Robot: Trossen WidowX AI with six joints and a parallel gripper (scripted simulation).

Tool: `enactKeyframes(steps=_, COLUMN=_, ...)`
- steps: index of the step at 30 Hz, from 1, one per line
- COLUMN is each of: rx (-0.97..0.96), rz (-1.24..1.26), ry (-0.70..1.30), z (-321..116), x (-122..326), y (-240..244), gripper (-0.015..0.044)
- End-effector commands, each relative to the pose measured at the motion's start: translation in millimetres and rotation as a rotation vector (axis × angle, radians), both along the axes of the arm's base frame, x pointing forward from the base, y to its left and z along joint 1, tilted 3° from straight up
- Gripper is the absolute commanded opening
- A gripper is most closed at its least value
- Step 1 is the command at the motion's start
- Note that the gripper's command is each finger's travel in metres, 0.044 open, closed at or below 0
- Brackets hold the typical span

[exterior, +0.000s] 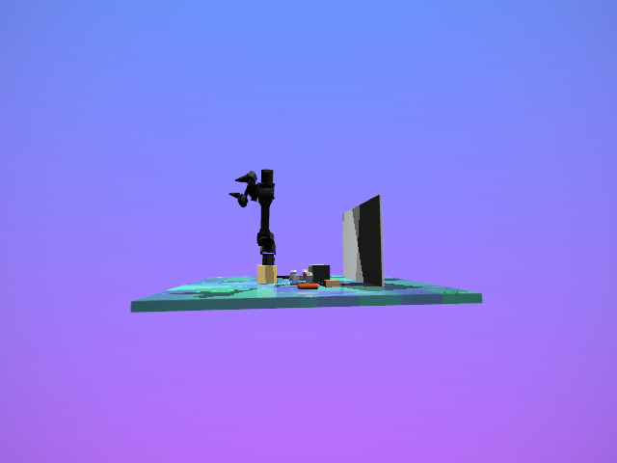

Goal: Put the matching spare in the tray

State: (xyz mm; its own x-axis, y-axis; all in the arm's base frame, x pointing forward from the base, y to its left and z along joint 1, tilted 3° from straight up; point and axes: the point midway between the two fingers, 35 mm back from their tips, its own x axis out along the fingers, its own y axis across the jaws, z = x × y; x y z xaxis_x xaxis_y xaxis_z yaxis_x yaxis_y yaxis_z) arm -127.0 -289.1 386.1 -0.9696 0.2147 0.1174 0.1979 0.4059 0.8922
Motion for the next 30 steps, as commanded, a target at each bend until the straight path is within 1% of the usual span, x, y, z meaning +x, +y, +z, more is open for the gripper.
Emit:
enactKeyframes(steps=1, rx=0.000, rz=0.000, ry=0.000, z=0, x=0, y=0, gripper=0.0426)
enactKeyframes(steps=2, rx=0.000, rz=0.000, ry=0.000, z=0, x=0, y=0, gripper=0.0440)
enactKeyframes(steps=7, rx=0.001, rz=-0.004, ry=0.000, z=1, x=0, y=1, gripper=0.0440)
enactKeyframes(steps=9, rx=0.007, rz=-0.033, ry=-0.001, z=7, x=-4, y=11, gripper=0.0440)
enactKeyframes(steps=11, rx=0.020, rz=-0.093, ry=-0.005, z=20, x=-10, y=30, gripper=0.0440)
enactKeyframes(steps=16, rx=0.063, rz=-0.313, ry=-0.044, z=59, x=-25, y=106, gripper=0.0440)
enactKeyframes(steps=21, rx=0.074, rz=-0.548, ry=-0.122, z=85, x=-26, y=190, gripper=0.0440)
enactKeyframes(steps=26, rx=0.067, rz=-0.769, ry=-0.234, z=100, x=-7, y=271, gripper=0.0440)
enactKeyframes(steps=28, rx=-0.021, rz=-0.841, ry=-0.235, z=99, x=8, y=301, gripper=0.0440)
enactKeyframes(steps=30, rx=-0.042, rz=-0.905, ry=-0.274, z=99, x=21, y=326, gripper=0.0440)
